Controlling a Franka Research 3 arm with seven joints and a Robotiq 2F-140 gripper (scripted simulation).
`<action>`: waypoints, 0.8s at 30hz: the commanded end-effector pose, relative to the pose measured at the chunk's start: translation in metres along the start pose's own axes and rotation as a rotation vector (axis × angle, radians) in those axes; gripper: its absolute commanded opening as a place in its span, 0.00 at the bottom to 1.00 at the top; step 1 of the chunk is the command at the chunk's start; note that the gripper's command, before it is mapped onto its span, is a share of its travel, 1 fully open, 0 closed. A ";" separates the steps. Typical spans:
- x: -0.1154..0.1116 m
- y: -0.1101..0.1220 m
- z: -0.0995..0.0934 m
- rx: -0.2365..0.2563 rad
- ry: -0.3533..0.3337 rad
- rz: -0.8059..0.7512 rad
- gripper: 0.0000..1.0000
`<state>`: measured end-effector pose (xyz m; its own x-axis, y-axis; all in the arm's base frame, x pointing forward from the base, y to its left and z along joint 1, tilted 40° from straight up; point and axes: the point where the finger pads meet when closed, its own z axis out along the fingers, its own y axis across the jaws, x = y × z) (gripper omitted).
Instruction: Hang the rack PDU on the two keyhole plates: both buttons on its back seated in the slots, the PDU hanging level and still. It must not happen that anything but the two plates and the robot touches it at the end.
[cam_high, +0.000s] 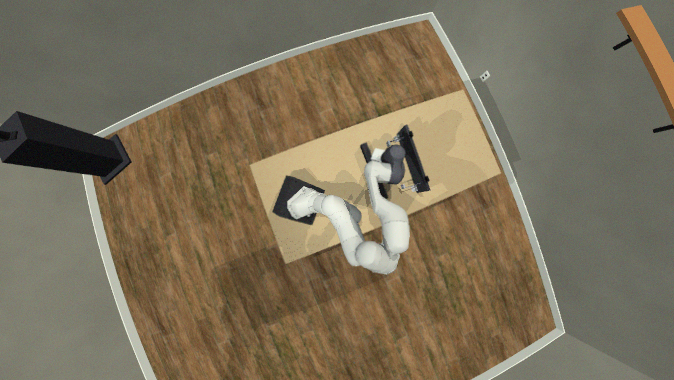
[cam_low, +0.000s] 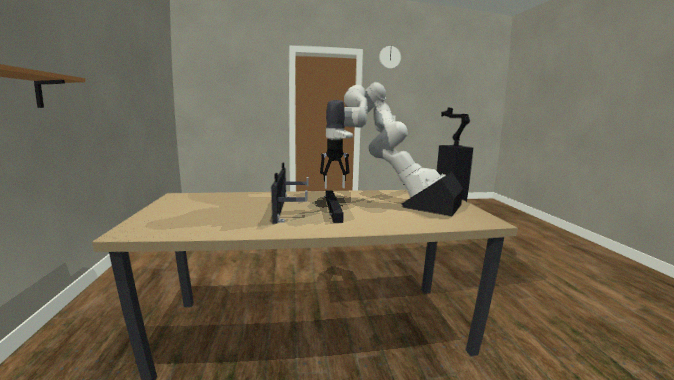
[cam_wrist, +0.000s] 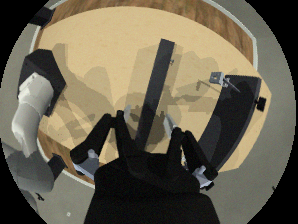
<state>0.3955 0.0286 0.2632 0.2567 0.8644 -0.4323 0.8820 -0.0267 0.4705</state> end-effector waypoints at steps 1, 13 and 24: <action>0.004 0.005 0.003 -0.015 0.014 0.017 0.55; 0.005 0.005 0.017 -0.015 0.014 0.017 0.55; 0.005 0.006 0.068 -0.015 0.014 0.017 0.55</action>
<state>0.4154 -0.0007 0.2212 0.2560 0.8613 -0.4390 0.8860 -0.0274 0.4628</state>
